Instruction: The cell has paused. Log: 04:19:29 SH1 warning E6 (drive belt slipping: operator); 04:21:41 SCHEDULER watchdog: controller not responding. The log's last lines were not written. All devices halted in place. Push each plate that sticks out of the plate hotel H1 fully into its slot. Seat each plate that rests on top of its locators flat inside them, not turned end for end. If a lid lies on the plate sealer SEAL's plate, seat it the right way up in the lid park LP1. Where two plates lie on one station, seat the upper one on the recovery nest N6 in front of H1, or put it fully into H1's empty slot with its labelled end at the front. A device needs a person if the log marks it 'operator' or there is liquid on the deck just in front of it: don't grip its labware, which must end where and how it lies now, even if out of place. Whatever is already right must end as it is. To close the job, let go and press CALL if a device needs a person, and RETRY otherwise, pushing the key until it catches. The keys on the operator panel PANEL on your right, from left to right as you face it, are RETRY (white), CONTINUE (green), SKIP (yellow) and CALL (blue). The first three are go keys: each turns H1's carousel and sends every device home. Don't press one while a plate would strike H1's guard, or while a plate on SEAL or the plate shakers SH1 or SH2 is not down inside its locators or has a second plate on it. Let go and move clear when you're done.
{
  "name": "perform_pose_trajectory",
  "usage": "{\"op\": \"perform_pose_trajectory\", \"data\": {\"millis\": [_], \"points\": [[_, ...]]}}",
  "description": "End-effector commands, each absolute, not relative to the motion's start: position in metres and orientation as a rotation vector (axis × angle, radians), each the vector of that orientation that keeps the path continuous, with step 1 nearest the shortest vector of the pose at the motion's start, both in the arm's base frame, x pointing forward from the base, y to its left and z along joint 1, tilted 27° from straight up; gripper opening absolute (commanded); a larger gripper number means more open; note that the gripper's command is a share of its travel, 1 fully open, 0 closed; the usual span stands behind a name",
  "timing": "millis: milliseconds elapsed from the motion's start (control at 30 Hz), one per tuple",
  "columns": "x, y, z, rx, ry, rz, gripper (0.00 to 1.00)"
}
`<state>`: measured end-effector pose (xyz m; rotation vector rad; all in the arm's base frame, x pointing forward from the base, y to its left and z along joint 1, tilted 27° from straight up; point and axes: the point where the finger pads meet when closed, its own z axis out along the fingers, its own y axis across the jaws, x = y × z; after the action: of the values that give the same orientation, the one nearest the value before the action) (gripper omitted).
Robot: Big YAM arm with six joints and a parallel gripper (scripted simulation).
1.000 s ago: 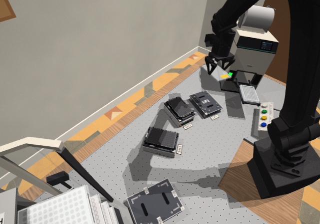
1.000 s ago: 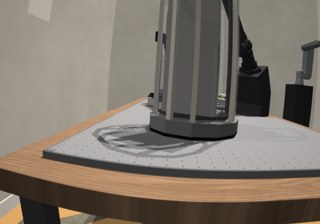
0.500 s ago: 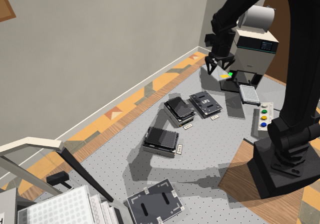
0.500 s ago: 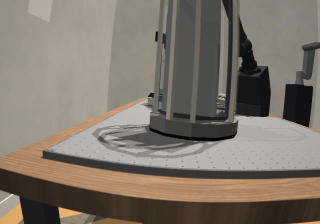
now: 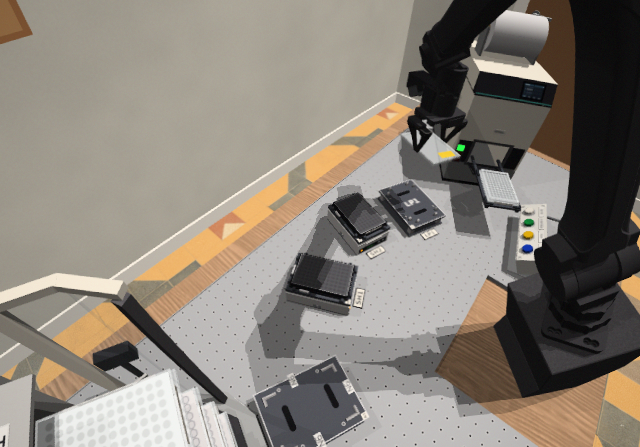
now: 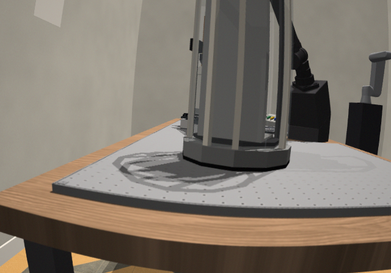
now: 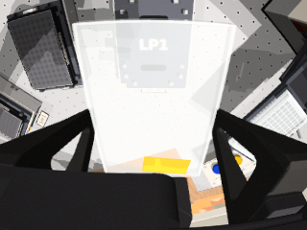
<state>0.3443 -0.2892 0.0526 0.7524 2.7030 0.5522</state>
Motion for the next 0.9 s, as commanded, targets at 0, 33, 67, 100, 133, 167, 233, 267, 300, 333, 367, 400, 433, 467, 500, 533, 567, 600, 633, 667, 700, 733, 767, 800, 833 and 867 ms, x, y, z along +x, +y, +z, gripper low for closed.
{"op": "perform_pose_trajectory", "data": {"millis": [0, 33, 67, 100, 133, 167, 233, 267, 300, 333, 367, 400, 433, 467, 500, 533, 567, 600, 633, 667, 700, 733, 767, 800, 833, 867], "points": [[0.348, -0.291, 0.048, 0.771, 2.694, 0.547, 0.84], [0.346, -0.292, 0.048, 0.777, 2.69, 0.544, 0.84], [0.346, -0.292, 0.049, 0.774, 2.688, 0.54, 0.84], [0.348, -0.29, 0.049, 0.767, 2.69, 0.54, 0.84], [0.35, -0.287, 0.046, 0.762, 2.696, 0.546, 0.84], [0.35, -0.285, 0.042, 0.762, 2.701, 0.553, 0.84], [0.35, -0.285, 0.039, 0.768, 2.701, 0.555, 0.84], [0.35, -0.285, 0.039, 0.768, 2.701, 0.555, 0.84], [0.35, -0.285, 0.039, 0.768, 2.701, 0.555, 0.84], [0.347, -0.294, 0.053, 0.775, 2.672, 0.518, 0.84], [0.348, -0.293, 0.052, 0.769, 2.674, 0.519, 0.84], [0.35, -0.291, 0.048, 0.765, 2.68, 0.526, 0.84], [0.351, -0.287, 0.042, 0.765, 2.691, 0.54, 0.84], [0.352, -0.285, 0.037, 0.764, 2.697, 0.548, 0.84], [0.353, -0.283, 0.034, 0.764, 2.702, 0.555, 0.84], [0.353, -0.282, 0.032, 0.763, 2.704, 0.556, 0.84], [0.353, -0.282, 0.032, 0.765, 2.702, 0.555, 0.84], [0.352, -0.284, 0.034, 0.767, 2.696, 0.548, 0.84], [0.352, -0.285, 0.035, 0.769, 2.691, 0.542, 0.84], [0.352, -0.285, 0.035, 0.769, 2.69, 0.54, 0.84], [0.353, -0.284, 0.033, 0.767, 2.694, 0.544, 0.84], [0.355, -0.281, 0.029, 0.763, 2.7, 0.551, 0.84], [0.356, -0.279, 0.026, 0.761, 2.704, 0.555, 0.84], [0.356, -0.279, 0.026, 0.76, 2.704, 0.555, 0.84], [0.356, -0.279, 0.026, 0.76, 2.704, 0.555, 0.84], [0.356, -0.279, 0.026, 0.76, 2.704, 0.555, 0.84]]}}
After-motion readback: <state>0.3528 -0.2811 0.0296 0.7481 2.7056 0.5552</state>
